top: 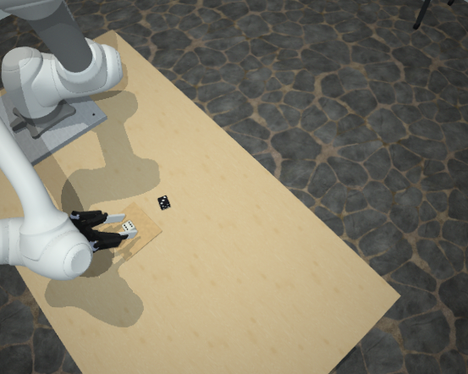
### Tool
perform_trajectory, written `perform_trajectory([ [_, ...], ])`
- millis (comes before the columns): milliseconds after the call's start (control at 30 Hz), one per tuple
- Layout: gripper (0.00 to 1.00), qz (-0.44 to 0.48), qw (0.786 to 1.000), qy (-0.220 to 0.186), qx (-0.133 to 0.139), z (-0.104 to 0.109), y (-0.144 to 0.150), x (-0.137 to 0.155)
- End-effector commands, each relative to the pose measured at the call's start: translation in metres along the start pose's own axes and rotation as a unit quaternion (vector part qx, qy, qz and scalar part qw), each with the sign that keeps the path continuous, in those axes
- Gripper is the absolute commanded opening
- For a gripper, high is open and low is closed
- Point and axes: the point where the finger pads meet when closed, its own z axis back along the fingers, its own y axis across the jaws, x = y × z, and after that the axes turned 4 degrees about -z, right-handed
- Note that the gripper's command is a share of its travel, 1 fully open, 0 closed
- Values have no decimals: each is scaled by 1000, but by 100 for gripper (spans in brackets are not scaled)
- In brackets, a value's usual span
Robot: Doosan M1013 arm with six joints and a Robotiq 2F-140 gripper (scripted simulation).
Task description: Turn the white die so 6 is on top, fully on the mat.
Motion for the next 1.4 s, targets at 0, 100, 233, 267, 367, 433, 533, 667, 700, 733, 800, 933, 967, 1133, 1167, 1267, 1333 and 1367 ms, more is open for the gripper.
perform_trajectory([
  [0, 40, 0, 1000, 0, 0, 5, 0, 5],
  [100, 40, 0, 1000, 0, 0, 8, 1, 8],
  [233, 40, 0, 1000, 0, 0, 18, 1, 18],
  [267, 40, 0, 1000, 0, 0, 20, 1, 20],
  [367, 40, 0, 1000, 0, 0, 27, 2, 27],
  [433, 40, 0, 1000, 0, 0, 31, 2, 31],
  [533, 40, 0, 1000, 0, 0, 35, 2, 35],
  [667, 40, 0, 1000, 0, 0, 37, 3, 37],
  [700, 40, 0, 1000, 0, 0, 37, 3, 37],
  [733, 40, 0, 1000, 0, 0, 38, 3, 38],
  [800, 40, 0, 1000, 0, 0, 38, 3, 38],
  [933, 40, 0, 1000, 8, 1, 37, 3, 38],
  [967, 40, -1, 1000, 17, 1, 37, 4, 38],
  [1133, 40, -2, 996, 94, -2, 36, 4, 40],
  [1167, 40, -2, 996, 94, -2, 36, 4, 40],
  [1267, 40, -1, 993, 120, -7, 37, 3, 41],
  [1333, 40, 0, 991, 130, -9, 37, 3, 43],
  [1367, 40, 0, 991, 130, -9, 37, 3, 45],
])
